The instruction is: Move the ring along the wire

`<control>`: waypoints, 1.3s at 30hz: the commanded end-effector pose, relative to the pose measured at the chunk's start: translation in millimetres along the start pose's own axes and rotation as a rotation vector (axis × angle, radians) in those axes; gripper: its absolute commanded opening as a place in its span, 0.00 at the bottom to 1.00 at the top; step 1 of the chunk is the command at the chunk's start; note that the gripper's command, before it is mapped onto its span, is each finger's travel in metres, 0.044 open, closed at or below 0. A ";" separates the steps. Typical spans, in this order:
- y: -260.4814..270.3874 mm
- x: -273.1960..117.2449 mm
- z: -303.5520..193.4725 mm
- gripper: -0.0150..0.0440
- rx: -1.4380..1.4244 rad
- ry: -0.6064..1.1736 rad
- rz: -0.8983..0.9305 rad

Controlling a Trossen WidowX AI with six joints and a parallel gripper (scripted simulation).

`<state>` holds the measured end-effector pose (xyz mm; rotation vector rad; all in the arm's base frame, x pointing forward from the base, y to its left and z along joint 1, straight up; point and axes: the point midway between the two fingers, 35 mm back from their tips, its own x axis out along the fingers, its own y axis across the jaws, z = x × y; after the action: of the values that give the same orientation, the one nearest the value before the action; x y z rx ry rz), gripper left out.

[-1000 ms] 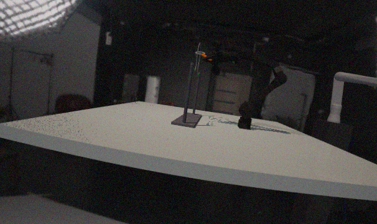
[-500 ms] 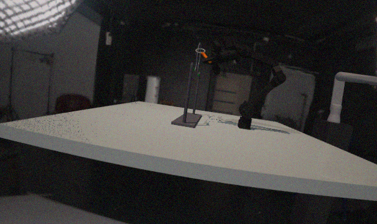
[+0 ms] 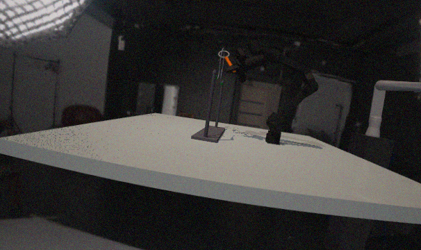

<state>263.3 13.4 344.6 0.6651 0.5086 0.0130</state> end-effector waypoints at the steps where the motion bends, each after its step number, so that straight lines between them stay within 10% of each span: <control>1: -1.3 -0.8 1.5 0.00 -0.057 -0.011 -0.033; 39: -23.7 -2.0 8.1 0.00 -0.523 -0.073 -0.311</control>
<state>261.8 -8.6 338.1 0.1187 0.5071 -0.1514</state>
